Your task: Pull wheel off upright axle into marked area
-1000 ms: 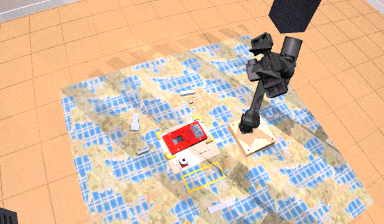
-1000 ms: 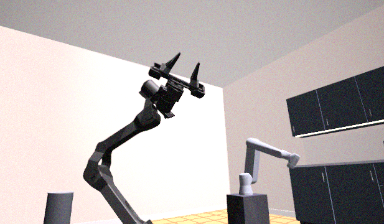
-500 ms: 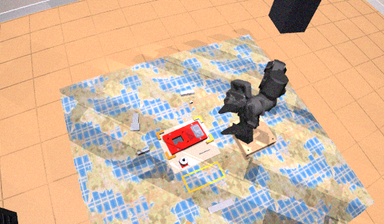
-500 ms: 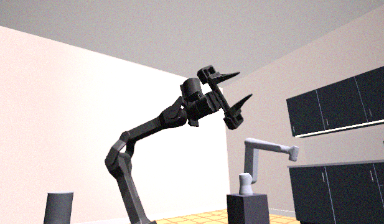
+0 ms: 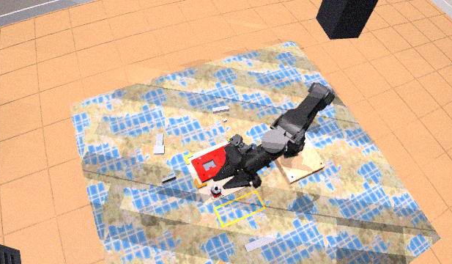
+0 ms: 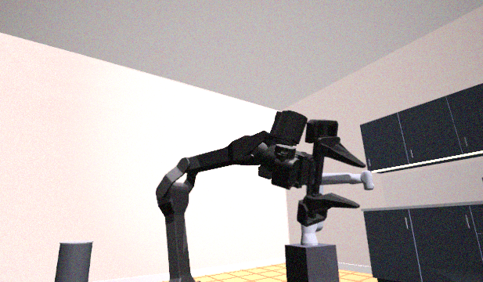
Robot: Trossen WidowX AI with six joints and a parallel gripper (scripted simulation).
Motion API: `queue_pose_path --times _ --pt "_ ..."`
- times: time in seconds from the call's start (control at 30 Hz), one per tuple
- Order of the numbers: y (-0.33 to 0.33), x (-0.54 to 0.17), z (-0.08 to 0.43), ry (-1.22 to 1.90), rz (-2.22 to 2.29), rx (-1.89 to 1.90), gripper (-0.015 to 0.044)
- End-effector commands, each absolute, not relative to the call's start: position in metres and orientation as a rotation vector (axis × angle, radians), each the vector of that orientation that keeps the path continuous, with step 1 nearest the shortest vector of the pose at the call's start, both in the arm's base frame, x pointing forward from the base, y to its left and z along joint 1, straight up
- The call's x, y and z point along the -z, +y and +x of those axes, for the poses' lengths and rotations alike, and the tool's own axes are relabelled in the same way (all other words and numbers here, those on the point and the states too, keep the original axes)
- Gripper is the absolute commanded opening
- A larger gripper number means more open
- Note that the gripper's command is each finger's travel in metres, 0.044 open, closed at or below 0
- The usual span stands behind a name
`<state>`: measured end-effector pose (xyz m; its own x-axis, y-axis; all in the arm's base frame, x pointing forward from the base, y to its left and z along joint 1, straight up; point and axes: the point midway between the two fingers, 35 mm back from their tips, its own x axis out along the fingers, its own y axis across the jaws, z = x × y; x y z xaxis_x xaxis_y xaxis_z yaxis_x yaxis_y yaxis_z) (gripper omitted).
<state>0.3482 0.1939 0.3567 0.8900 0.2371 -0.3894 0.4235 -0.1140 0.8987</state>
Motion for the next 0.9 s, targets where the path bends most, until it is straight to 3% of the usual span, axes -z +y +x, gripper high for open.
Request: queue_pose_path --times 0.0,0.3,0.6,0.87 --pt "0.187 -0.307 0.365 0.62 1.57 0.324 0.03" --pt "0.156 -0.211 0.373 0.88 1.329 0.64 0.03" --pt "0.113 -0.127 0.351 1.21 1.119 0.977 0.03" --pt "0.105 -0.114 0.344 1.277 1.086 1.039 0.03"
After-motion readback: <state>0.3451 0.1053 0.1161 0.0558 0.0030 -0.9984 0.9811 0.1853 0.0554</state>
